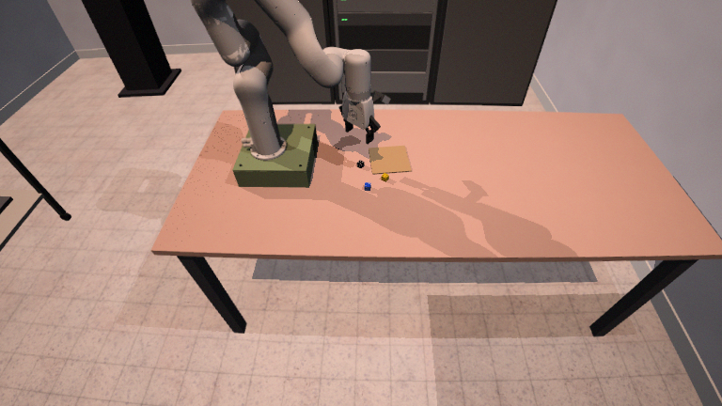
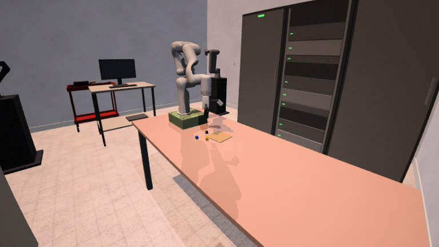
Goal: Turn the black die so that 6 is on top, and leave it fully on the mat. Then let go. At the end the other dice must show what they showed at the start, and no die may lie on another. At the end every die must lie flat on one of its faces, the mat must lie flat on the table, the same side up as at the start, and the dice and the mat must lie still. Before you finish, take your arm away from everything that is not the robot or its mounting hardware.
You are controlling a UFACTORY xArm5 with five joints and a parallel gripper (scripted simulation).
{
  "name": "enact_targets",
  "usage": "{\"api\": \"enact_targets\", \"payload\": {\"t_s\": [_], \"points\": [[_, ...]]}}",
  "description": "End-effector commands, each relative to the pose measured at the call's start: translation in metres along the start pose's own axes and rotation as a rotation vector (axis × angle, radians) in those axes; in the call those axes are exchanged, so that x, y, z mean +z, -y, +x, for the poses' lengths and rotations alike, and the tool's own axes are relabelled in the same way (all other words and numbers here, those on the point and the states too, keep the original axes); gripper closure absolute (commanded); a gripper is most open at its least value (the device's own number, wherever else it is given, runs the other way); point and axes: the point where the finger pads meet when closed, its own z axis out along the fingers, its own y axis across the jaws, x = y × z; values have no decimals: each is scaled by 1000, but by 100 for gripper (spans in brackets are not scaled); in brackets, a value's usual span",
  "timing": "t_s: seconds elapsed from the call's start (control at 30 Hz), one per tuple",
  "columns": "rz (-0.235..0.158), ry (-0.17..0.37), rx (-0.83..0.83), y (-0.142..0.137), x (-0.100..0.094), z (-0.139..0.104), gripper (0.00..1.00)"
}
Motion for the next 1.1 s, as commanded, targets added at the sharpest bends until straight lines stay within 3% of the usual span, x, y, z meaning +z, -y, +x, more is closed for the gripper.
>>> {"api": "enact_targets", "payload": {"t_s": [0.0, 0.47, 1.07], "points": [[-2, -2, 2, -1, -1, 1, 0], [-2, -2, -52, -1, 0, 1, 0], [-3, -1, -510, -1, 8, 1, 0]]}}
